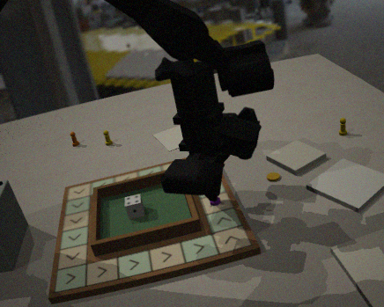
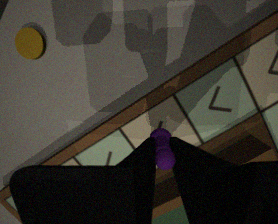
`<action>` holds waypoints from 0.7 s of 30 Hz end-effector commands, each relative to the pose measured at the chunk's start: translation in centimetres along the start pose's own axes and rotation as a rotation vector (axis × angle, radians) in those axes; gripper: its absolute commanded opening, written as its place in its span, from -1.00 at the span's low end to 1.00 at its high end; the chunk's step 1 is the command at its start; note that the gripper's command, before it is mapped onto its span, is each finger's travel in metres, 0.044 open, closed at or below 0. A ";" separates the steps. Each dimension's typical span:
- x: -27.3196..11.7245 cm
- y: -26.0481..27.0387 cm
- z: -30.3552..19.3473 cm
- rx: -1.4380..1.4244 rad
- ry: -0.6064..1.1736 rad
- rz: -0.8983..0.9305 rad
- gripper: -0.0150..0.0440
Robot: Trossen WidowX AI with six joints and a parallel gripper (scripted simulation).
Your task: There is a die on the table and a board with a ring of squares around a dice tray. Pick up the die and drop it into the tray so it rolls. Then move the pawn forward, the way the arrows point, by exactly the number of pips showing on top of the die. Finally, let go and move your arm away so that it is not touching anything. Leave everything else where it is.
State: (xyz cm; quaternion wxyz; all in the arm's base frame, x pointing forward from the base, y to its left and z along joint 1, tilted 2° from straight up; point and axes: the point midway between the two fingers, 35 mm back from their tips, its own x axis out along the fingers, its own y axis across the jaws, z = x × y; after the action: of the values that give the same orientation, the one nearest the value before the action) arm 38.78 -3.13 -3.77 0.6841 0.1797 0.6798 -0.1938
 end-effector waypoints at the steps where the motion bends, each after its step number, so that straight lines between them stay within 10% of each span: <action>1: 0.0 0.0 0.0 0.004 0.001 0.002 -0.49; 21: -12.6 -0.2 0.3 0.004 0.001 0.002 -0.49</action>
State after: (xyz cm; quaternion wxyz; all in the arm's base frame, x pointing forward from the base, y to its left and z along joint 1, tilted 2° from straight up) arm 39.24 -3.22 8.09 0.6877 0.1810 0.6759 -0.1936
